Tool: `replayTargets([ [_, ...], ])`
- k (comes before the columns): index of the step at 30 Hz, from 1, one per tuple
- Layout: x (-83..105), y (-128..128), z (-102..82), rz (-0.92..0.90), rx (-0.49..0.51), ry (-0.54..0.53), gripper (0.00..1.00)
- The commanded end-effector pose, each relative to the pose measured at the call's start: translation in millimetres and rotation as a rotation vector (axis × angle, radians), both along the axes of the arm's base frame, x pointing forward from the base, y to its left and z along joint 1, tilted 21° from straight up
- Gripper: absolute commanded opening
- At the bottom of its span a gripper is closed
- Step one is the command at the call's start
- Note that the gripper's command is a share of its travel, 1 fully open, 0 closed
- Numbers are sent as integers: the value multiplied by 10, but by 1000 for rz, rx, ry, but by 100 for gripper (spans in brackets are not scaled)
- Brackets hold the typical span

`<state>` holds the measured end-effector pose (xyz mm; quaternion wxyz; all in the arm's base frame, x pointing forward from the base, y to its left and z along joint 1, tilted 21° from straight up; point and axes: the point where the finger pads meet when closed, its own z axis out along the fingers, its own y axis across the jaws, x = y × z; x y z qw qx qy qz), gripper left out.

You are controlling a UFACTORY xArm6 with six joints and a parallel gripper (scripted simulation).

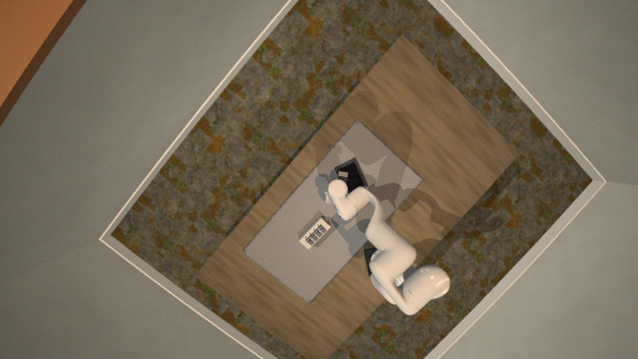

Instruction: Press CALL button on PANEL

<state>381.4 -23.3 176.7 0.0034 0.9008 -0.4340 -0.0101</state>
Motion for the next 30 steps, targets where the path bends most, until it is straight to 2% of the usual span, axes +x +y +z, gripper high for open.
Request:
replayTargets([
  [1, -31, 233, -34, 86, -44, -12, 0],
  [9, -76, 425, -71, 189, -89, -26, 0],
  [22, -225, 918, -157, 400, -171, -67, 0],
  [26, -225, 918, -157, 400, -171, -67, 0],
  [30, -298, 1103, -187, 508, -207, -93, 0],
])
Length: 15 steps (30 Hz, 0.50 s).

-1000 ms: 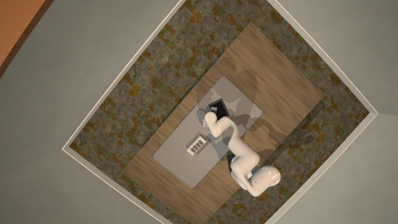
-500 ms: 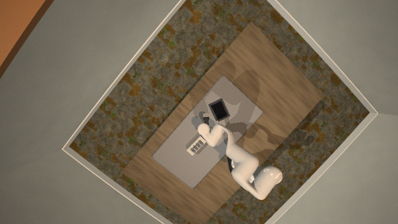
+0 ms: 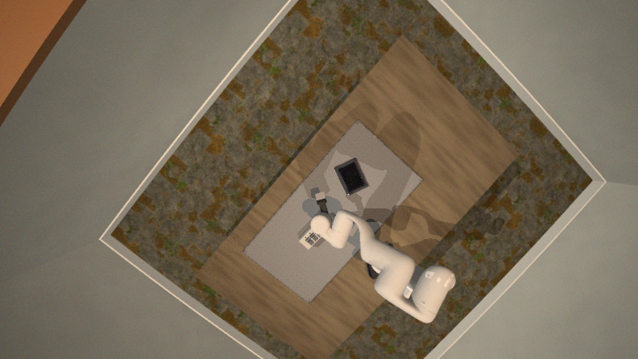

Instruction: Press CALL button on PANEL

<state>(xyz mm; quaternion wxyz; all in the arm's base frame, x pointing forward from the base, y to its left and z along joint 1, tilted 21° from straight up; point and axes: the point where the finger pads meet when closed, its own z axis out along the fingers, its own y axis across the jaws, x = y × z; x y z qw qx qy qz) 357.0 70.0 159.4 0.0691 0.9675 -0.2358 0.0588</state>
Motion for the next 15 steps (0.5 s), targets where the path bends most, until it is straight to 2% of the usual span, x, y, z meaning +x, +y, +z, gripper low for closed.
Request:
replayTargets([
  [1, -70, 210, -21, 89, -29, -24, 0],
  [15, -244, 565, -77, 294, -82, -76, 0],
])
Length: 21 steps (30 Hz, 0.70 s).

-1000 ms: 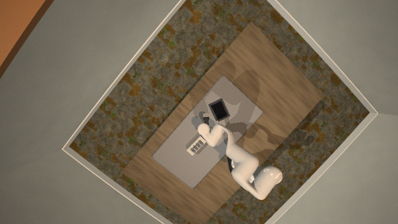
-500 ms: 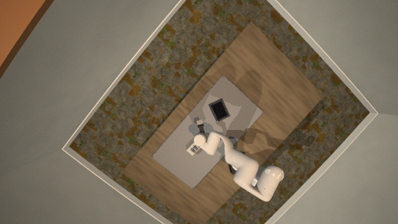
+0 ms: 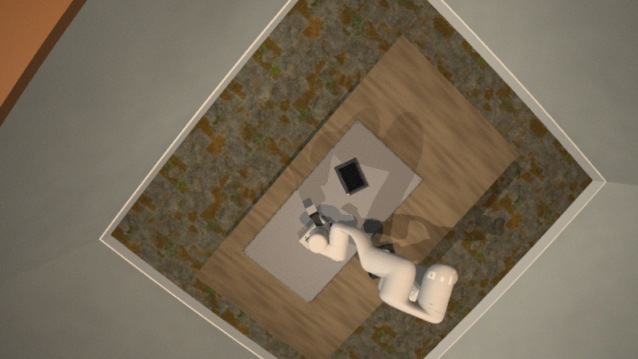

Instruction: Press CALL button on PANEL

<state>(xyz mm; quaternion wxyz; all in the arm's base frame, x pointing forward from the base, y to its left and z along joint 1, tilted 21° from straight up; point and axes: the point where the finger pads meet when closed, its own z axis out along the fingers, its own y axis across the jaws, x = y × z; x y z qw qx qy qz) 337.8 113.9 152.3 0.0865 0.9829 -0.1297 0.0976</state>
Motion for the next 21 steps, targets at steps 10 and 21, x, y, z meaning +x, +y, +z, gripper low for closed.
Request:
replayTargets([
  [10, -236, 432, -54, 210, -46, -59, 0],
  [21, -389, 642, -90, 326, -64, -90, 0],
])
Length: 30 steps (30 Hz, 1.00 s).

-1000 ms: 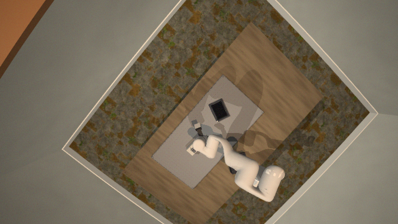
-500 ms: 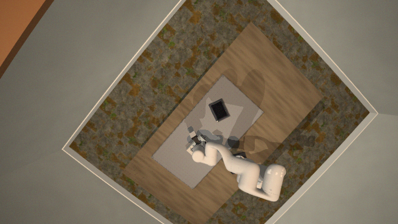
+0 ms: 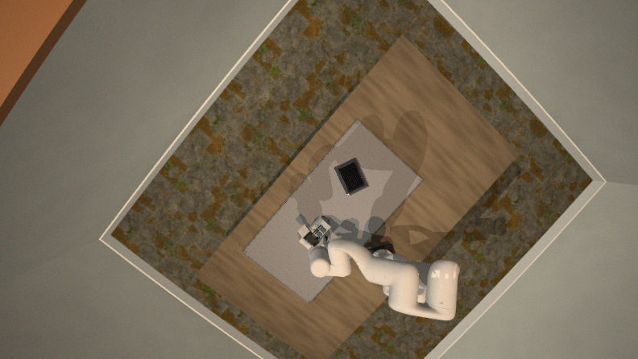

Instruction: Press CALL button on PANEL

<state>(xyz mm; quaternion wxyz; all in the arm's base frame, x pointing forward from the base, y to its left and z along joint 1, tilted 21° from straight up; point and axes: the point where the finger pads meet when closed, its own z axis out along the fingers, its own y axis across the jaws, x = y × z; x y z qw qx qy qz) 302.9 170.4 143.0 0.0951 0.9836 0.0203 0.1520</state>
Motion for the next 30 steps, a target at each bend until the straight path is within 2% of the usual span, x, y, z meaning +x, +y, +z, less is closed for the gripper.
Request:
replayTargets([
  [1, -39, 77, 3, 23, -3, -11, 0],
  [11, -13, 62, -75, 23, -3, -11, 0],
  [24, 55, 23, -277, 23, -3, -11, 0],
  [30, 55, 23, -278, 23, -3, -11, 0],
])
